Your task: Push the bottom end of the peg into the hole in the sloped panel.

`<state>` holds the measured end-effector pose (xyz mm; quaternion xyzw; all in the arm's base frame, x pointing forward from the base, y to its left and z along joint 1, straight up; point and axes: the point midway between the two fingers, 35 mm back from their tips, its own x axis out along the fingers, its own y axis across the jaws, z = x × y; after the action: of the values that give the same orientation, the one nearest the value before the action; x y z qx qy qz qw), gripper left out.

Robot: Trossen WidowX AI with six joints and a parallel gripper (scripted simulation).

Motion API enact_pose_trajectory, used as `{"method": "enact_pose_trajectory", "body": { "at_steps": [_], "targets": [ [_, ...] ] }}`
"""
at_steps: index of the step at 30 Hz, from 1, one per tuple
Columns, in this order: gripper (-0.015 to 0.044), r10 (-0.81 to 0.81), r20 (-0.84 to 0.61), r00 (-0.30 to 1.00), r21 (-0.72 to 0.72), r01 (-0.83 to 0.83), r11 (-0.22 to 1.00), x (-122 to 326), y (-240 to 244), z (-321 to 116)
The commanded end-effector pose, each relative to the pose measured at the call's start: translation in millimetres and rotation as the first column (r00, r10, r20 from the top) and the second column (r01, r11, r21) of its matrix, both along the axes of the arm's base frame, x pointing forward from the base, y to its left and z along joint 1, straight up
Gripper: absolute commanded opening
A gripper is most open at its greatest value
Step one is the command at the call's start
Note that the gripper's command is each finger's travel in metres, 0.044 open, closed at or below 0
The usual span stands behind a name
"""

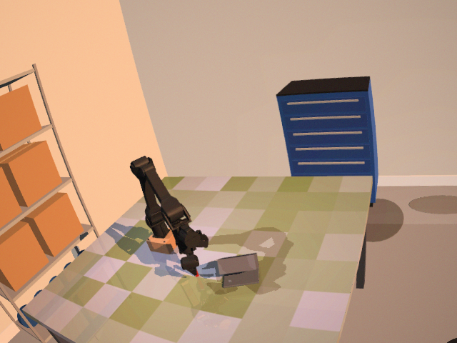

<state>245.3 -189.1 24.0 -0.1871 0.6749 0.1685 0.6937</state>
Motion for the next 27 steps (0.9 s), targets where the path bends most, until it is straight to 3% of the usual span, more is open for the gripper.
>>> {"method": "enact_pose_trajectory", "body": {
  "at_steps": [1,2,17,27],
  "targets": [
    [0.044,0.0,-0.009,1.0,0.002,0.0,1.0,-2.0,0.5,-4.8],
    [0.044,0.0,-0.009,1.0,0.002,0.0,1.0,-2.0,0.5,-4.8],
    [0.0046,0.0,-0.002,1.0,0.001,0.0,1.0,-0.4,0.3,-1.7],
    [0.0,0.0,-0.002,1.0,0.001,0.0,1.0,0.0,0.0,2.6]
  ]
}}
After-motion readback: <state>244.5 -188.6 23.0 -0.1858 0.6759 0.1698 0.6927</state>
